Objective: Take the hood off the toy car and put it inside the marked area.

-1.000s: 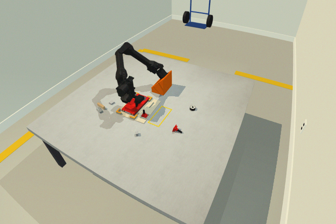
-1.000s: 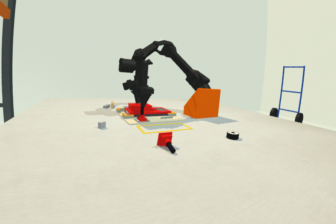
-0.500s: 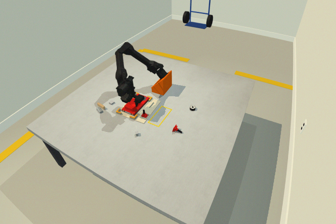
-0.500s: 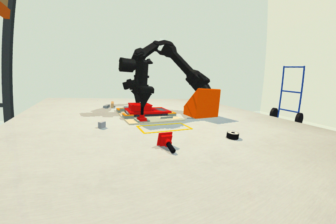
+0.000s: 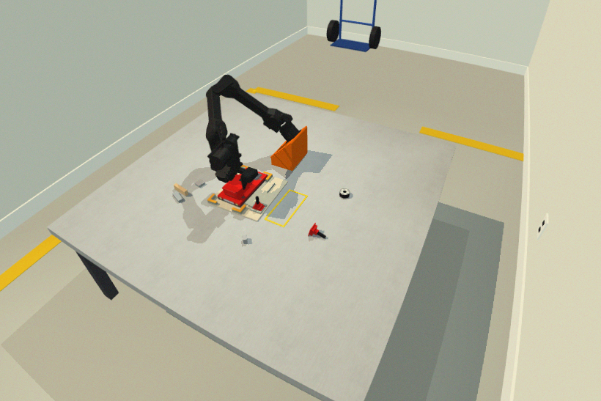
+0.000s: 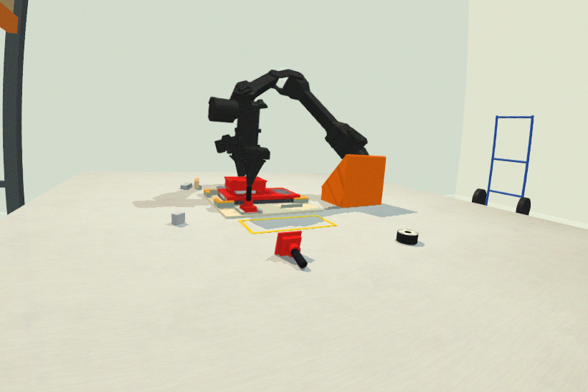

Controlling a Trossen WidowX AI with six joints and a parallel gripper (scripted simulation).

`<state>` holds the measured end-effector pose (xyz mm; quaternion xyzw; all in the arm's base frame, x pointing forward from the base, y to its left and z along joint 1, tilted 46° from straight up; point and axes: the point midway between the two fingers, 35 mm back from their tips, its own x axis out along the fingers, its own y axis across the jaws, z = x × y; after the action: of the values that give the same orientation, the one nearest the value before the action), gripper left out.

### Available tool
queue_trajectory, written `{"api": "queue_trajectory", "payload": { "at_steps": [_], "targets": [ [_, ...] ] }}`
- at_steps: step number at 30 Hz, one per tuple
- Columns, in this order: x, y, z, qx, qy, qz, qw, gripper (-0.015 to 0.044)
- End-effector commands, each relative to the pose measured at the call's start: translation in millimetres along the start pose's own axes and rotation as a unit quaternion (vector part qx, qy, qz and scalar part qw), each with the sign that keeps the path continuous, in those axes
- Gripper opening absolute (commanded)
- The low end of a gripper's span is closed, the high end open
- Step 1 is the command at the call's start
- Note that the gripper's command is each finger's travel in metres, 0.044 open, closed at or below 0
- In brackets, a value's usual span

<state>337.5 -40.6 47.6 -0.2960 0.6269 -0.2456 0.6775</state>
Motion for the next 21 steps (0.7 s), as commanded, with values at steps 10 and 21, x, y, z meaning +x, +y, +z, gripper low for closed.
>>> {"api": "queue_trajectory", "payload": {
  "at_steps": [10,21],
  "targets": [
    [-9.3,0.3,0.5,0.003,-0.001,0.001,1.0,0.0],
    [-18.8,0.5,0.6,0.003,-0.001,0.002,1.0,0.0]
  ]
}}
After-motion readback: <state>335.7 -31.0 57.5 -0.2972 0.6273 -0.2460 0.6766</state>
